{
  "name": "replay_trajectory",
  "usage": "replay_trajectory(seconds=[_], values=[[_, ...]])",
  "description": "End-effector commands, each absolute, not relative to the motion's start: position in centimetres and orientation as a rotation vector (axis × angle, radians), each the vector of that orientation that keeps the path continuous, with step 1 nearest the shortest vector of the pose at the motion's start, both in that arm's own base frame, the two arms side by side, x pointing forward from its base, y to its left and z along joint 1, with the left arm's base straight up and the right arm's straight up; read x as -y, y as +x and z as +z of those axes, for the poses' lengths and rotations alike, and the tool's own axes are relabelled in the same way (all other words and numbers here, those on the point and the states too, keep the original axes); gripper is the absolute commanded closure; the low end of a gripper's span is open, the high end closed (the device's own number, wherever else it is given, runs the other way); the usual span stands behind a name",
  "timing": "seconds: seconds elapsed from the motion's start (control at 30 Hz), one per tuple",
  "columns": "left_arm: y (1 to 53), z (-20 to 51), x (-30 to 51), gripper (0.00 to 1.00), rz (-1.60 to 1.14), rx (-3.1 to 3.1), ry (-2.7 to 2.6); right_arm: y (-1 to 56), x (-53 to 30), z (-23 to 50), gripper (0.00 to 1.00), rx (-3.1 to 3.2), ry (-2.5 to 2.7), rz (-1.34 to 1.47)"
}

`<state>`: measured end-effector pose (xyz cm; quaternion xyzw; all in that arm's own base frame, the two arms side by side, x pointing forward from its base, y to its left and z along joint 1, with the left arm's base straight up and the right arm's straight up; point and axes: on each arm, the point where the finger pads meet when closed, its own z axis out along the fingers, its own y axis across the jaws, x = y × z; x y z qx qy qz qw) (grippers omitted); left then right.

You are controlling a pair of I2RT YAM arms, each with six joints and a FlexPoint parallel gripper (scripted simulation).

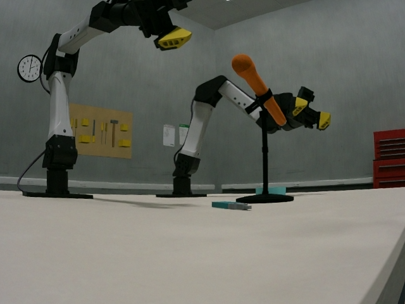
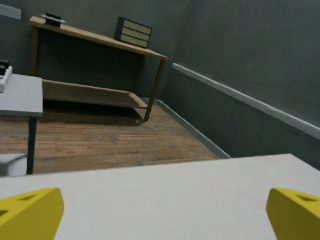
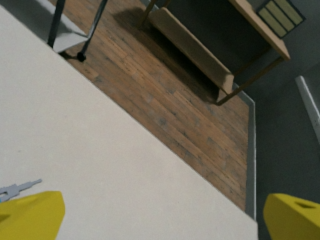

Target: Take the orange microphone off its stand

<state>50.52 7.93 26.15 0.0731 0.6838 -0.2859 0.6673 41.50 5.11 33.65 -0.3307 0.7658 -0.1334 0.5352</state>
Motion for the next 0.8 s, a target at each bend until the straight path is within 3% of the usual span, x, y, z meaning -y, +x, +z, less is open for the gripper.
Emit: replay_trajectory(seconds=[0.0, 0.77], values=[[50.5, 26.9, -7.9, 0.0, -0.632, -1.526, 0.177, 41.5, -5.1, 34.3, 0.0, -1.809, -0.781, -0.32], [50.3, 29.9, -6.6, 0.0, -0.523, -1.527, 0.129, 41.0, -3.9, 35.9, 0.0, -1.78, -0.622, -0.294]])
